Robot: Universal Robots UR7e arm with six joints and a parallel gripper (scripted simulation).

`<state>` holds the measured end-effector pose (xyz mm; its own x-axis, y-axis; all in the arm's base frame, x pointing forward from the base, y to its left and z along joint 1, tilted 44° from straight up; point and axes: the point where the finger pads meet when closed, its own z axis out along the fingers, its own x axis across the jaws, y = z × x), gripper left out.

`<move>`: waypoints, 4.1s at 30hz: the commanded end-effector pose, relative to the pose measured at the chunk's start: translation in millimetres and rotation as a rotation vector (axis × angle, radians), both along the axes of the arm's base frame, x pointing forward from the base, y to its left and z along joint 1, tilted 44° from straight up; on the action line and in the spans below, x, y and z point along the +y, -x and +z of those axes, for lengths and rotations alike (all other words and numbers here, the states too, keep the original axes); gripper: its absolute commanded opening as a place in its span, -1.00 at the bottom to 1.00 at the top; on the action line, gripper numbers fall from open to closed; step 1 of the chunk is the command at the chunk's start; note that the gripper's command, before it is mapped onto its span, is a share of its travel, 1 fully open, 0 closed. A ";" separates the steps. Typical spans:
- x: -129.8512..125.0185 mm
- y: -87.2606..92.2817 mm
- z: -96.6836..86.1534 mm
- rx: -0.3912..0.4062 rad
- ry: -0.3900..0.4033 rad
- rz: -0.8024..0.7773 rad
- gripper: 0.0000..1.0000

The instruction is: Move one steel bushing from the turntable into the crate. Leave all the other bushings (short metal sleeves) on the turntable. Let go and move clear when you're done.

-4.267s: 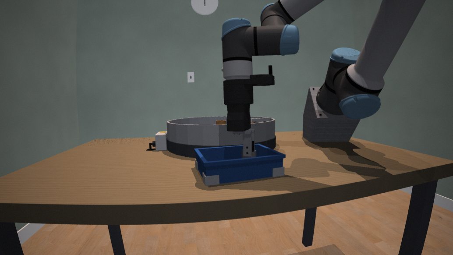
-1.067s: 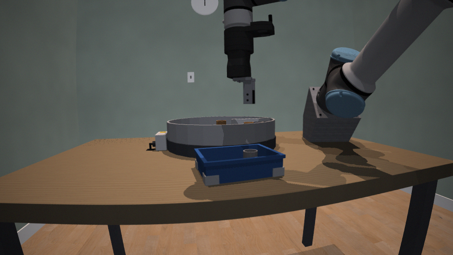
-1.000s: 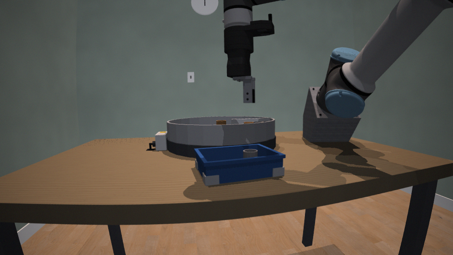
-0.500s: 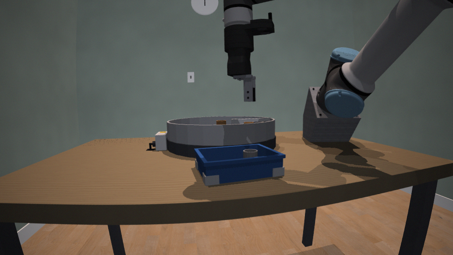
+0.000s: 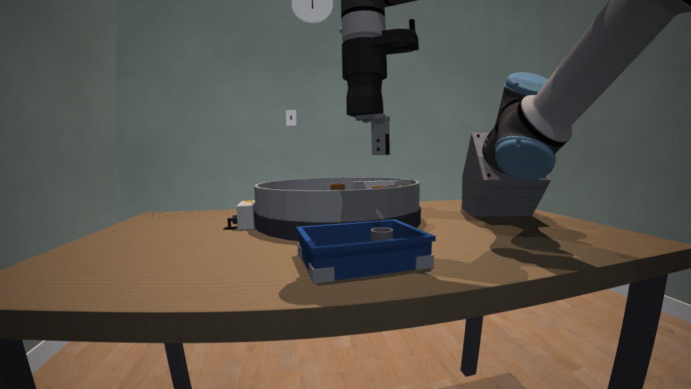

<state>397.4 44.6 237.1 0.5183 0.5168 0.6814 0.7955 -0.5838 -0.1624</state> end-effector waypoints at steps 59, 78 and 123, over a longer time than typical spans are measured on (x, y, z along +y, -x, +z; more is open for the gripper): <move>-0.3 -0.1 0.2 -0.001 0.000 0.000 1.00; -0.3 -0.1 0.2 -0.001 0.000 0.000 1.00; -30.9 -27.0 31.6 -0.317 0.172 0.350 1.00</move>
<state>420.8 17.3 265.3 0.1448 0.7220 0.6766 0.9337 -0.3260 0.1481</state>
